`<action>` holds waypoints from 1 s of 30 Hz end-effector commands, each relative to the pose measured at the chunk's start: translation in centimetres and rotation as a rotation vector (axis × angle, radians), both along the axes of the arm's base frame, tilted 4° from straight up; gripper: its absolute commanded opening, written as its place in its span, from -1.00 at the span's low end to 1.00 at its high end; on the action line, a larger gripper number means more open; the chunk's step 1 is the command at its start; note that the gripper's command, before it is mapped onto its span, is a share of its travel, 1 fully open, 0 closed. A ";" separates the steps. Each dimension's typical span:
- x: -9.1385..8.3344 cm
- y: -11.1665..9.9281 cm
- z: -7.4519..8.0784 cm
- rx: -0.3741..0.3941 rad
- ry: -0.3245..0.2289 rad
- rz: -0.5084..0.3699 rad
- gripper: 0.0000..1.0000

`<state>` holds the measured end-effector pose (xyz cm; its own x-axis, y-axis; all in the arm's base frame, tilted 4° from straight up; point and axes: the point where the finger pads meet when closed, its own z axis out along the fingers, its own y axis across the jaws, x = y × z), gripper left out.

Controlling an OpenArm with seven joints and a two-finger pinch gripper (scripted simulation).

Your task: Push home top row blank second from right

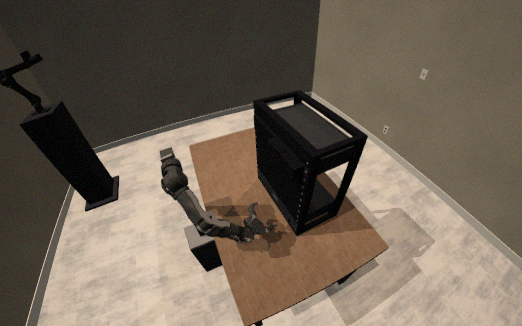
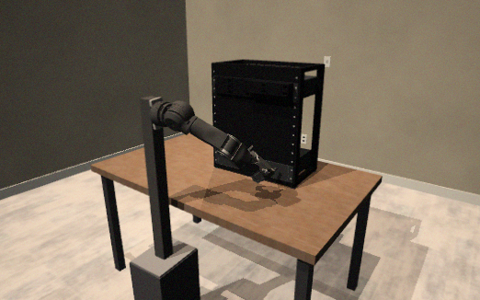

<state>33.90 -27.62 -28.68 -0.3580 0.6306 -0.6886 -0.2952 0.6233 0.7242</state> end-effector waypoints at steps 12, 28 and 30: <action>0.1 -0.1 0.1 0.000 -0.003 -0.003 1.00; 3.8 0.1 2.7 0.129 -0.012 -0.186 1.00; 4.9 0.1 3.8 0.175 -0.012 -0.241 1.00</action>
<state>38.07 -26.98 -25.27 -0.2111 0.7923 -0.5724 -0.1924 0.5405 0.8190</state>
